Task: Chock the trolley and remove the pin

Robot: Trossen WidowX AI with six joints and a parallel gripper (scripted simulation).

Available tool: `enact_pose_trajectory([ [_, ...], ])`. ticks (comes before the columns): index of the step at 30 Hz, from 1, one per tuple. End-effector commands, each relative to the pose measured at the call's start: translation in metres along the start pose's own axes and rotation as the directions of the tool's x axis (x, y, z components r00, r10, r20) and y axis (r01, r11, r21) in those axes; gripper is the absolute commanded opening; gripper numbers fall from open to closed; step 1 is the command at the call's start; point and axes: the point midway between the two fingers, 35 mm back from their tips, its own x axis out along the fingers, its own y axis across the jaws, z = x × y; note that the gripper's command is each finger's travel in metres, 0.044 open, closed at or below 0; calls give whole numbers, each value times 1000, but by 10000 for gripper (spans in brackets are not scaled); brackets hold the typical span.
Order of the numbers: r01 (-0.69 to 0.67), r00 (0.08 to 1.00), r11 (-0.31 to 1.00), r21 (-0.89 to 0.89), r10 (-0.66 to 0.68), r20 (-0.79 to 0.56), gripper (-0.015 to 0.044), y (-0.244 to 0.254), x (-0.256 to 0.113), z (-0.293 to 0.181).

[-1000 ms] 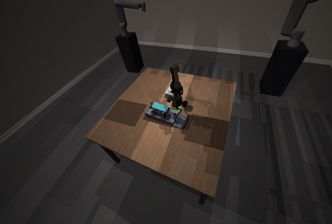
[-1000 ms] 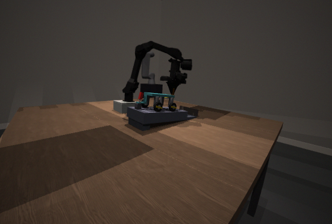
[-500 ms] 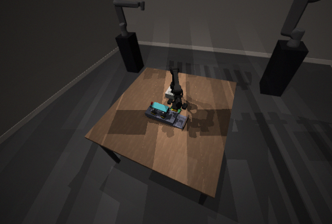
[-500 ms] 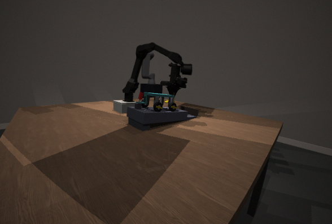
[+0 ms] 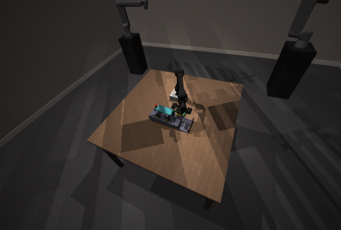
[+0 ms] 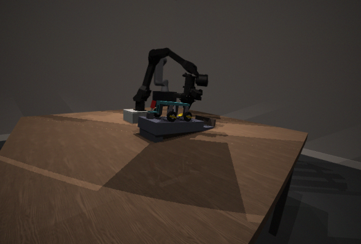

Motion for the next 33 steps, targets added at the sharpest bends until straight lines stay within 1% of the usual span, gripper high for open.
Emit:
enact_pose_trajectory([
  [1, 10, 1000, 1000, -6, -10, -6, 0, -3, 5, -1],
  [33, 12, 1000, 1000, -6, -12, -5, 0, -27, 0, 4],
])
